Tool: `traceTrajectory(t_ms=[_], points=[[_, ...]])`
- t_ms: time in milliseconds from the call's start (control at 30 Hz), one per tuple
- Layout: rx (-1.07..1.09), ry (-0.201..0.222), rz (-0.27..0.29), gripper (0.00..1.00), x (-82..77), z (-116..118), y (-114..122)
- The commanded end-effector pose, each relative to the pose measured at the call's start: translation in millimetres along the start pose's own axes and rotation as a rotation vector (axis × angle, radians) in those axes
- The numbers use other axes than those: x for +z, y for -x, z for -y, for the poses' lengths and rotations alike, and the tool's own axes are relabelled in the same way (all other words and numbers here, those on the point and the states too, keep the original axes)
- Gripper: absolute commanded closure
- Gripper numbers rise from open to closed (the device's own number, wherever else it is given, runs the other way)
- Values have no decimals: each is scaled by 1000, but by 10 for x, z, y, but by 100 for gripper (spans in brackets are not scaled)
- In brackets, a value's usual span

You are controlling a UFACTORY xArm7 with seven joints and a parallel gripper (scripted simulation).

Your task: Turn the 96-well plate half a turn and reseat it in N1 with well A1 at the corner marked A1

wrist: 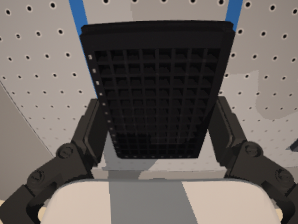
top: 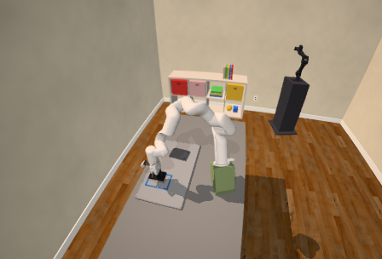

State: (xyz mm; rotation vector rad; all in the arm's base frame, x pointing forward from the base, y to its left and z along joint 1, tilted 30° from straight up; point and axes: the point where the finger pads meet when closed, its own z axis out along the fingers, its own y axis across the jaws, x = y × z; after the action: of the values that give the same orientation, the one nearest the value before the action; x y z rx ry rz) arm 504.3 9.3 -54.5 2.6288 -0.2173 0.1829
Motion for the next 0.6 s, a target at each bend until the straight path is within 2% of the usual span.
traceTrajectory(t_ms=[0, 233, 567], points=[[0, -2, -3, 100, -89, 10, -13], [0, -2, -3, 100, -205, 10, -12], [0, -2, -3, 100, -205, 10, -12]])
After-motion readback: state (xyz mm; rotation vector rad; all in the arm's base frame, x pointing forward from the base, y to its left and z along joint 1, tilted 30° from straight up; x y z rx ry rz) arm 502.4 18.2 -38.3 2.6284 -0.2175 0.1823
